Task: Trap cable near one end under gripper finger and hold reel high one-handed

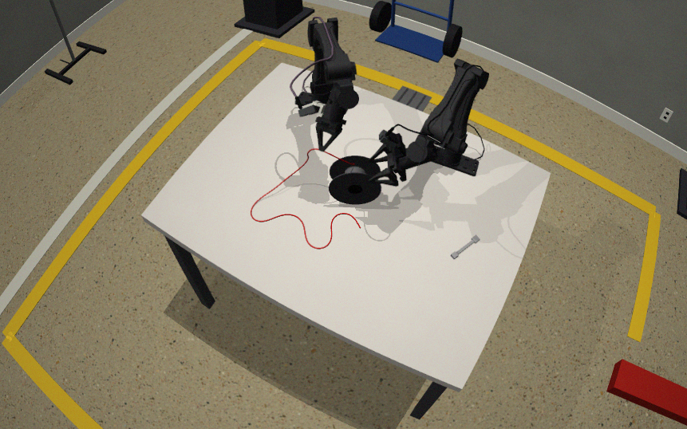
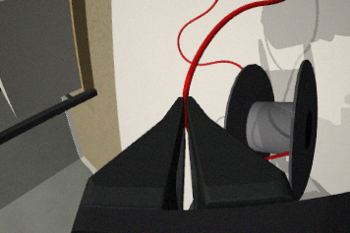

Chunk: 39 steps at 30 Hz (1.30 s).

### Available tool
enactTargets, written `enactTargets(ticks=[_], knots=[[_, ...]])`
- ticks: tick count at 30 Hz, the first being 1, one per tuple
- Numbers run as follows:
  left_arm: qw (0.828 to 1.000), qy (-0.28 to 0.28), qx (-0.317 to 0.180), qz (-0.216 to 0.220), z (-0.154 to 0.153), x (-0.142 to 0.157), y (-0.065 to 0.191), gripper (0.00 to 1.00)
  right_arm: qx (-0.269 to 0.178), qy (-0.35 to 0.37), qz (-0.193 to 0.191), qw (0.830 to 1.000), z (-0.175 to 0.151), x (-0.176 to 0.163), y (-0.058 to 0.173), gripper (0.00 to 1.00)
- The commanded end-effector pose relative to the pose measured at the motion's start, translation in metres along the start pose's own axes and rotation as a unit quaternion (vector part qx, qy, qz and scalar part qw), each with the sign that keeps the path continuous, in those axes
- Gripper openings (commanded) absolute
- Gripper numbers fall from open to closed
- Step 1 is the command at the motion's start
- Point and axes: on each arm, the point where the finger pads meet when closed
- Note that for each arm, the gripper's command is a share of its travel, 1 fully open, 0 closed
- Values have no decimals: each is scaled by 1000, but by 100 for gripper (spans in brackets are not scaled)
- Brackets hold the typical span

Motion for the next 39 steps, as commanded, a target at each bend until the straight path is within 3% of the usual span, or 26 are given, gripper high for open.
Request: enactTargets(ticks=[1, 5, 10, 14, 18, 28, 34, 39], knots=[[1000, 8, -1, -8, -3, -3, -1, 75, -10, -7, 11, 1000, 4, 12, 3, 0], [1000, 9, 0, -8, -4, -3, -1, 75, 0, -12, 24, 1000, 5, 18, 16, 0], [1000, 9, 0, -7, -5, -2, -1, 75, -4, 10, 12, 1000, -11, 7, 6, 0], [1000, 9, 1, -7, -6, -1, -1, 75, -5, 33, 12, 999, -24, 0, 12, 0], [1000, 8, 1, -10, -5, -3, -2, 75, 1, 23, 28, 999, -14, 12, 28, 0], [1000, 8, 0, -11, -5, -5, -3, 75, 4, 1, 35, 999, -9, 19, 24, 0], [1000, 7, -1, -12, -2, -6, -2, 75, -14, 24, 2, 1000, -14, -8, -7, 0], [1000, 7, -1, -13, -2, -6, -3, 75, 0, 15, 22, 1000, -17, 4, 7, 0]])
Point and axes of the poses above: on each arm, the point where the finger pads meet when closed, its own y axis back along the fingers, its own x axis across the jaws, z = x × y, and after that the axes turned 6 degrees about -y, right-handed
